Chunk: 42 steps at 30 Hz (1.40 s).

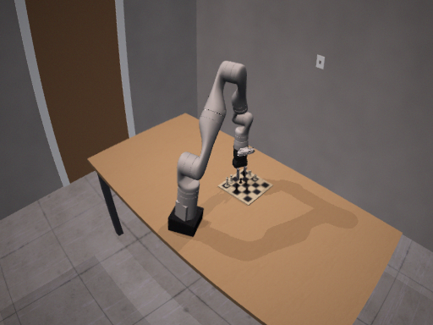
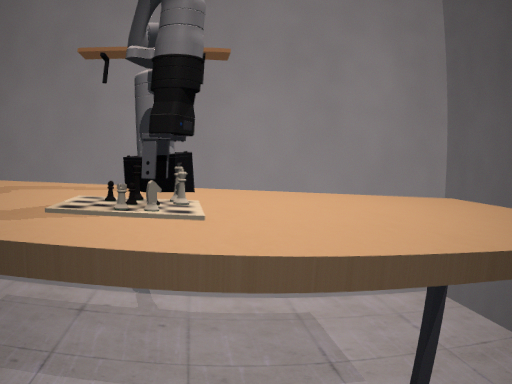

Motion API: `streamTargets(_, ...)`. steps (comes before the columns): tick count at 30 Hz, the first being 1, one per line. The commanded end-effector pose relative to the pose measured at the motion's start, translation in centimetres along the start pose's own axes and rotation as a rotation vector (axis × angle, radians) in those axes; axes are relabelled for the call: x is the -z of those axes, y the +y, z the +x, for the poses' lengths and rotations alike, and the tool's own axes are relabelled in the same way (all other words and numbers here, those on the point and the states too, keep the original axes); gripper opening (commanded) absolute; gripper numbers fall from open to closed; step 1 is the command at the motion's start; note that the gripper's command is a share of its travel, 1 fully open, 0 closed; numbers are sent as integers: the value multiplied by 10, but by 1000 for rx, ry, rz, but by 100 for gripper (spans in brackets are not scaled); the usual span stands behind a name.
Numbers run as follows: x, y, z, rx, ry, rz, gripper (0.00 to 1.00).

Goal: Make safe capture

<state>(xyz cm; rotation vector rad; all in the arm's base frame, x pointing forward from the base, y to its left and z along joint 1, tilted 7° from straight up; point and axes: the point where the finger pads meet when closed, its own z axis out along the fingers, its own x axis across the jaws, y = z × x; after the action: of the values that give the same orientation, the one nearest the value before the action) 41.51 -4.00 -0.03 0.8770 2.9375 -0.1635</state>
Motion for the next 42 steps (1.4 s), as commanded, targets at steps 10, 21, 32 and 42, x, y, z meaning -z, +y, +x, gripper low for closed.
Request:
streamTargets(10, 1, 0, 0, 0, -1, -1, 68)
streamTargets(21, -1, 0, 0, 0, -1, -1, 68)
streamTargets(32, -16, 0, 0, 0, -1, -1, 68)
streamTargets(42, -31, 0, -1, 0, -1, -1, 68)
